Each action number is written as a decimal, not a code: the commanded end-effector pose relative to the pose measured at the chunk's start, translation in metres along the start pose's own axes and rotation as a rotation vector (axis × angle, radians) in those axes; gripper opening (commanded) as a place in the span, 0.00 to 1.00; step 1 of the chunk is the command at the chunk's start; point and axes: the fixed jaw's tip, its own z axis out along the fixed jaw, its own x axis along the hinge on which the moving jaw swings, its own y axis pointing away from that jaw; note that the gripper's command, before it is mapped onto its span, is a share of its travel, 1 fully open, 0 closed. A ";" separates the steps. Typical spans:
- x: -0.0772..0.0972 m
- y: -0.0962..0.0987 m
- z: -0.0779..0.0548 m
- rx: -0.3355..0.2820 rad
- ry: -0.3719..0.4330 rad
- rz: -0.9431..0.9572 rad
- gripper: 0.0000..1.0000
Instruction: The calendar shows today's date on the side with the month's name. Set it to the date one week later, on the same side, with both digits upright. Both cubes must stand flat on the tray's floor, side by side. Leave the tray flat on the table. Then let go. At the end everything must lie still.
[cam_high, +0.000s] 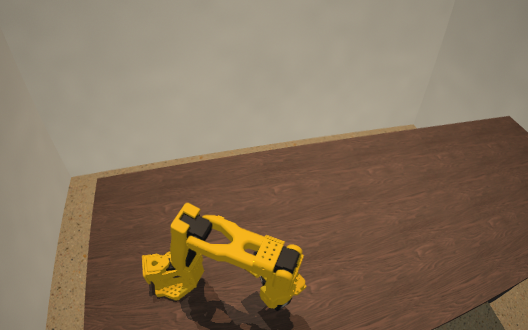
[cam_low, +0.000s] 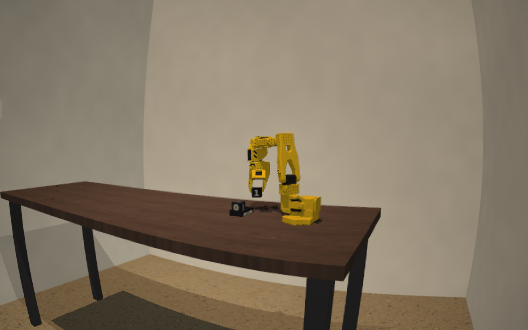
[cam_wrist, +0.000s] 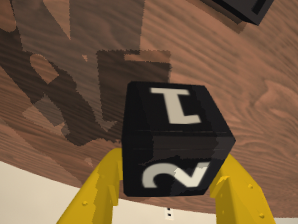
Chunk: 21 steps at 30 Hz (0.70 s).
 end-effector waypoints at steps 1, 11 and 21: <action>-0.005 -0.014 -0.011 0.041 0.058 0.035 0.00; -0.044 -0.052 -0.009 0.053 0.047 0.157 0.00; -0.085 -0.076 -0.008 0.060 0.036 0.263 0.00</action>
